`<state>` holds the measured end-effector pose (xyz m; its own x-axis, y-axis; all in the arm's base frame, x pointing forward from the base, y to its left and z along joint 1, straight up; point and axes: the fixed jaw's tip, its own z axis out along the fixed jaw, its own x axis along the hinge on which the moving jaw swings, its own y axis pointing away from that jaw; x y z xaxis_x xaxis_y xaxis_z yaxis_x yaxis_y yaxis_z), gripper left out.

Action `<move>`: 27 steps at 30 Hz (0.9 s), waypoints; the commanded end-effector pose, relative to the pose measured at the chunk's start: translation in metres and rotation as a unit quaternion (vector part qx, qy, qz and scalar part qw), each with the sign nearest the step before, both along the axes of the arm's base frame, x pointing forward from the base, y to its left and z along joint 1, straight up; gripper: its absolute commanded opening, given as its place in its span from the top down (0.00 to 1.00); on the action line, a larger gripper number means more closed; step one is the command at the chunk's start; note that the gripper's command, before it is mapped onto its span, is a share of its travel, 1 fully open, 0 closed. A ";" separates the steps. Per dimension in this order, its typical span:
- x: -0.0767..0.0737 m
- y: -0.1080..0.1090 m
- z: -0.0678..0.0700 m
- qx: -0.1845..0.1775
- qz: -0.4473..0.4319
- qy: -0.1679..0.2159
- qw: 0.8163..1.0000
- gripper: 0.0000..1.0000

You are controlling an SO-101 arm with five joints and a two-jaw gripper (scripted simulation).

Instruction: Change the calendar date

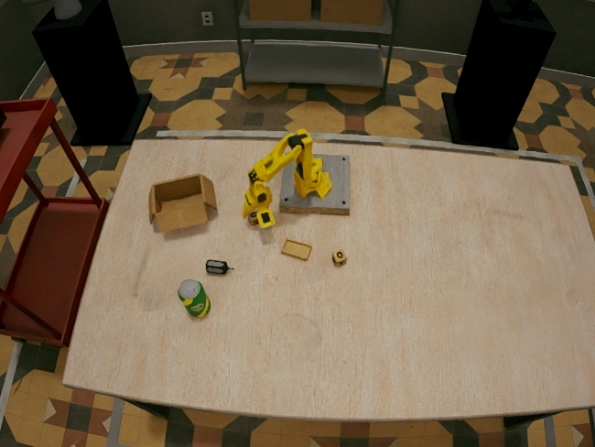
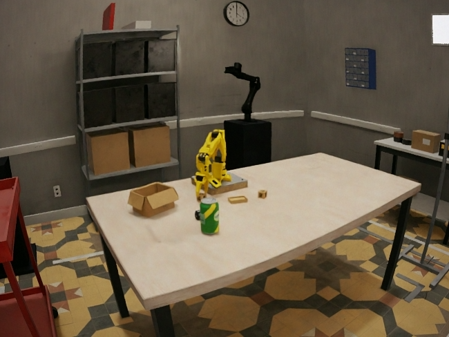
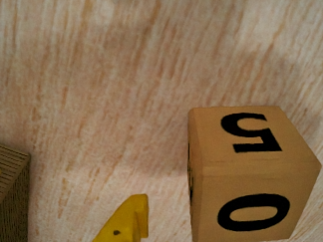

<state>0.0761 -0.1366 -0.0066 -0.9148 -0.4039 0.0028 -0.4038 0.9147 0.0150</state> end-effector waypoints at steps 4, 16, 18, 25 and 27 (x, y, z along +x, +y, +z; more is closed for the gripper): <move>-0.001 0.001 -0.008 0.001 0.002 0.000 1.000 0.65; -0.002 0.001 -0.015 0.001 0.002 0.000 1.000 0.65; -0.002 0.001 -0.015 0.001 0.002 0.000 1.000 0.65; -0.002 0.001 -0.015 0.001 0.002 0.000 1.000 0.65; -0.002 0.001 -0.015 0.001 0.002 0.000 1.000 0.65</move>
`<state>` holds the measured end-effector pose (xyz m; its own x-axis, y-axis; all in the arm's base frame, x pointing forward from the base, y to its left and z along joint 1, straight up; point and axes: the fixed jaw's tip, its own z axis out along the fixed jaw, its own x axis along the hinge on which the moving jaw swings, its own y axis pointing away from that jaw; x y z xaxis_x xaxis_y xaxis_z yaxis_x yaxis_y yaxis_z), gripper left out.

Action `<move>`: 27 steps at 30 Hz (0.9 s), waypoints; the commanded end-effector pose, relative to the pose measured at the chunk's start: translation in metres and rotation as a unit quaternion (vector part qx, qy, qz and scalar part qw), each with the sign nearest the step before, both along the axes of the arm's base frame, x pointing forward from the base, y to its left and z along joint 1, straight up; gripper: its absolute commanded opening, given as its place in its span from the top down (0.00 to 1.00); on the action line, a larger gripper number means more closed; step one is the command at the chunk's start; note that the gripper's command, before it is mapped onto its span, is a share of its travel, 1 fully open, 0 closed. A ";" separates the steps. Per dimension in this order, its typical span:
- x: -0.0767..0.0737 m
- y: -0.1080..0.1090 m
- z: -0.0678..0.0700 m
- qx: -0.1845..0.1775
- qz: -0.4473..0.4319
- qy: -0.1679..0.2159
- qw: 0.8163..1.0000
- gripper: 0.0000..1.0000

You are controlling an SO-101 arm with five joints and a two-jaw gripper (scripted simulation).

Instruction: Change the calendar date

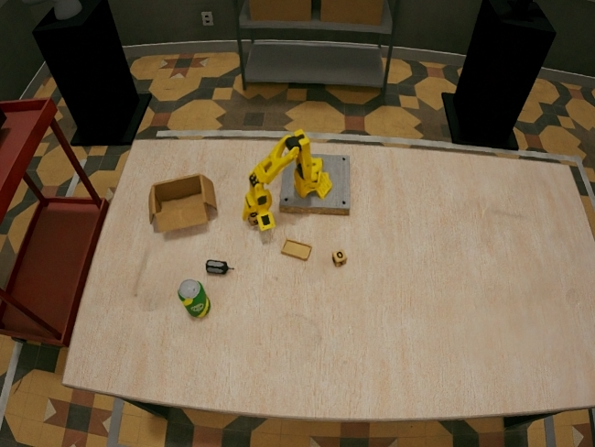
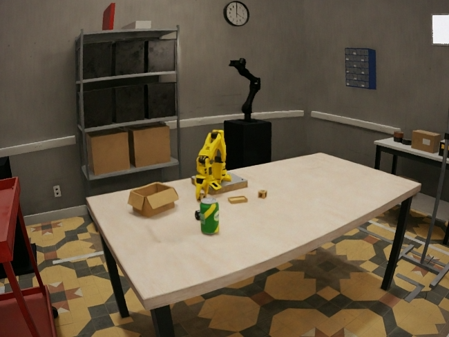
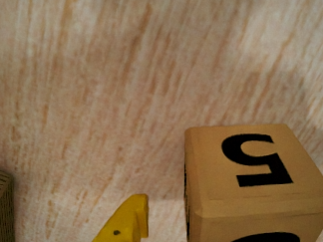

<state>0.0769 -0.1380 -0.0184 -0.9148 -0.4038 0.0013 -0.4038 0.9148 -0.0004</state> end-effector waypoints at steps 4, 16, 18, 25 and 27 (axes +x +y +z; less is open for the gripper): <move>-0.002 0.002 -0.003 0.008 0.002 0.003 1.000 0.66; -0.001 -0.001 -0.003 0.008 0.002 0.003 1.000 0.71; 0.000 -0.002 -0.003 0.008 0.002 0.003 1.000 0.72; 0.001 -0.004 -0.003 0.008 0.002 0.003 1.000 0.76; 0.001 -0.004 -0.003 0.008 0.002 0.003 1.000 0.76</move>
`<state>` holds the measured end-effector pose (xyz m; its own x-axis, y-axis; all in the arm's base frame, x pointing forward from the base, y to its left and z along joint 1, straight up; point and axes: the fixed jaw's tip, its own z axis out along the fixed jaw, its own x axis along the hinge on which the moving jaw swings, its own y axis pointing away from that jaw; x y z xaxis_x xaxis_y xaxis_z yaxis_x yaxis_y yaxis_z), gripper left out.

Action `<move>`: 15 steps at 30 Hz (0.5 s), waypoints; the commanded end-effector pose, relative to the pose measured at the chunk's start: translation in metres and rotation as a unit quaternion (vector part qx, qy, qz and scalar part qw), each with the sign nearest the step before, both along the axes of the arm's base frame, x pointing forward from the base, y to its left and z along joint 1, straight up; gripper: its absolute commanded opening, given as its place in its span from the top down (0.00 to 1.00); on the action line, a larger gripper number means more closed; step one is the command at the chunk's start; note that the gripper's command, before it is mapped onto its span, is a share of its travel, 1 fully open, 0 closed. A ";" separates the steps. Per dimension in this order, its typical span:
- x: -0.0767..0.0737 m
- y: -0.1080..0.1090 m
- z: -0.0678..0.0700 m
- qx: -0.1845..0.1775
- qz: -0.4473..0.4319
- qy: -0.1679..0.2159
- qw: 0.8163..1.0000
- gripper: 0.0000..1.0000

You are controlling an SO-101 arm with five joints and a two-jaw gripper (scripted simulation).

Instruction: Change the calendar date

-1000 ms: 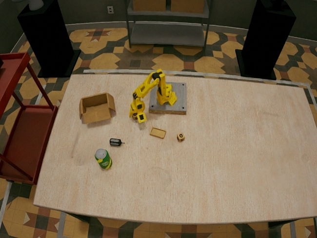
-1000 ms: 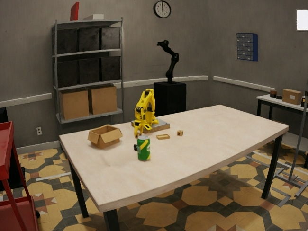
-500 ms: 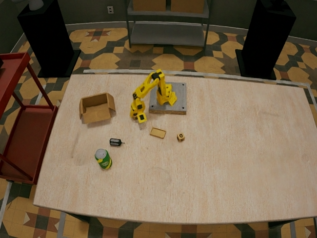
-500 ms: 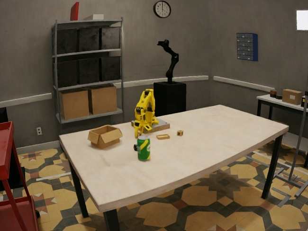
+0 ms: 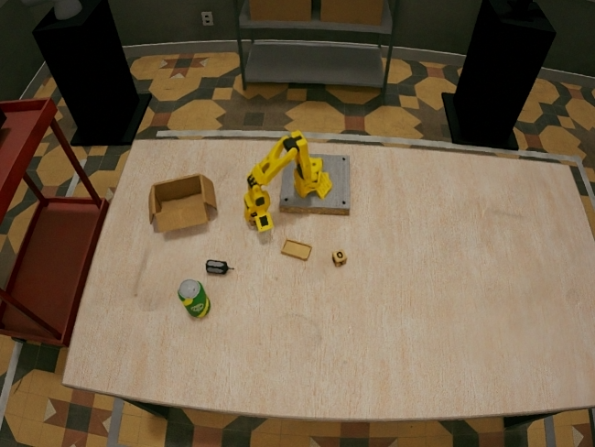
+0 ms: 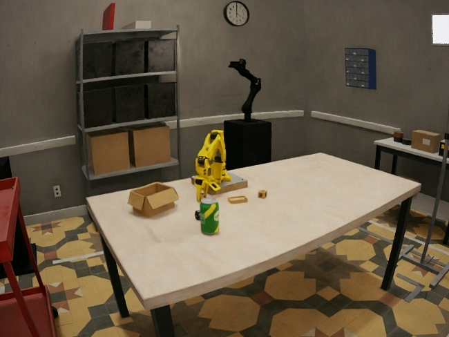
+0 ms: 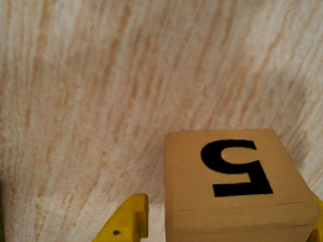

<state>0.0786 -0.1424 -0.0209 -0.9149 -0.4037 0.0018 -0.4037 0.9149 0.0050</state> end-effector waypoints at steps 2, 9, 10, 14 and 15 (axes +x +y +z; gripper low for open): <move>-0.001 -0.001 -0.001 0.005 0.002 0.002 1.000 0.77; 0.000 -0.002 -0.001 0.005 0.002 0.002 1.000 0.79; 0.000 -0.002 -0.001 0.005 0.002 0.002 1.000 0.79; 0.000 -0.002 -0.001 0.005 0.002 0.002 1.000 0.79; 0.000 -0.002 -0.001 0.005 0.002 0.002 1.000 0.79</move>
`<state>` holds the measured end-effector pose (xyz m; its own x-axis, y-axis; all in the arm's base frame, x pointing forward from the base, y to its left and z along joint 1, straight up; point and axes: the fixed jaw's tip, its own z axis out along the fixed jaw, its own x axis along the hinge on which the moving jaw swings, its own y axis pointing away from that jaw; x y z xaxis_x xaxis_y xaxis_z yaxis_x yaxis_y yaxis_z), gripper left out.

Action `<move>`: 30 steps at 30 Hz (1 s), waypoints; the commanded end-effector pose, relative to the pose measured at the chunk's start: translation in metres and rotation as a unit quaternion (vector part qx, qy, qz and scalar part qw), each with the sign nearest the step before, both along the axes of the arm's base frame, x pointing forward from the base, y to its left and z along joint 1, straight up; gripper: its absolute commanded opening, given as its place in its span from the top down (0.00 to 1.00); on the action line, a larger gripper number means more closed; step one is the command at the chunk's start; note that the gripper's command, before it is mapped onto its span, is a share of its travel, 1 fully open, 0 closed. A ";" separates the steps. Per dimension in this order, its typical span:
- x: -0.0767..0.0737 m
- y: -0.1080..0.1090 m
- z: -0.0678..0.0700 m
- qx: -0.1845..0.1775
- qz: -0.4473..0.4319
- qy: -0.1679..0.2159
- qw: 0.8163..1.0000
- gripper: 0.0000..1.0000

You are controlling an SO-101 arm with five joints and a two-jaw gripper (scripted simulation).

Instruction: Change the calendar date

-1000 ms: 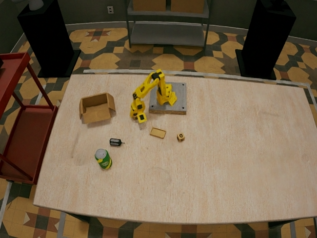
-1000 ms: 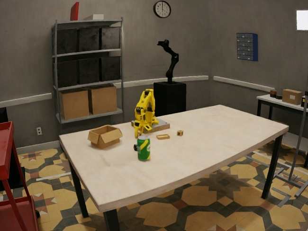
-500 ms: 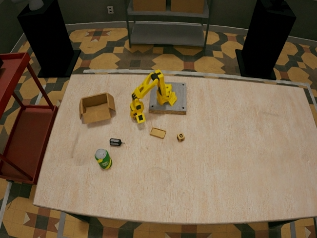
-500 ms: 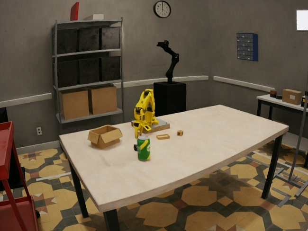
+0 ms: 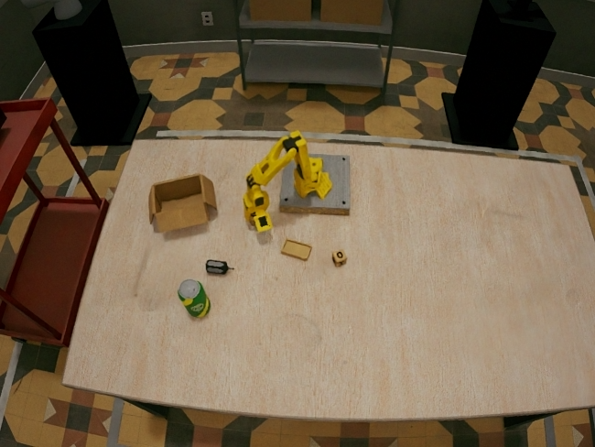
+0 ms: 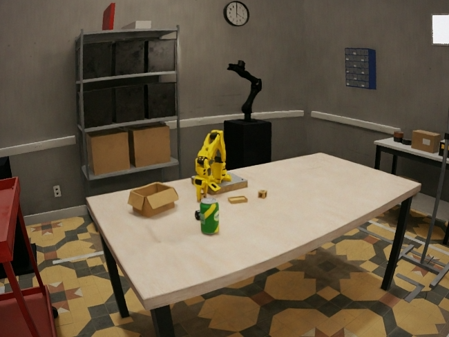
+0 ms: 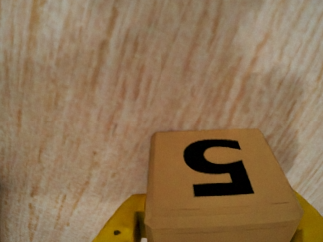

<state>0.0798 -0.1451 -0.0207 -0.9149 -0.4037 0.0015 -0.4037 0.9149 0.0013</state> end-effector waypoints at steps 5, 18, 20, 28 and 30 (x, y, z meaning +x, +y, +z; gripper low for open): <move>-0.002 0.001 -0.001 0.007 0.002 0.003 1.000 0.79; -0.002 0.001 -0.001 0.007 0.002 0.003 1.000 0.89; -0.002 0.001 -0.001 0.007 0.002 0.003 1.000 0.91; -0.002 0.001 -0.001 0.007 0.002 0.003 1.000 0.99; -0.002 0.001 -0.001 0.007 0.002 0.003 1.000 1.00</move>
<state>0.0799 -0.1452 -0.0207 -0.9149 -0.4037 0.0015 -0.4037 0.9149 0.0012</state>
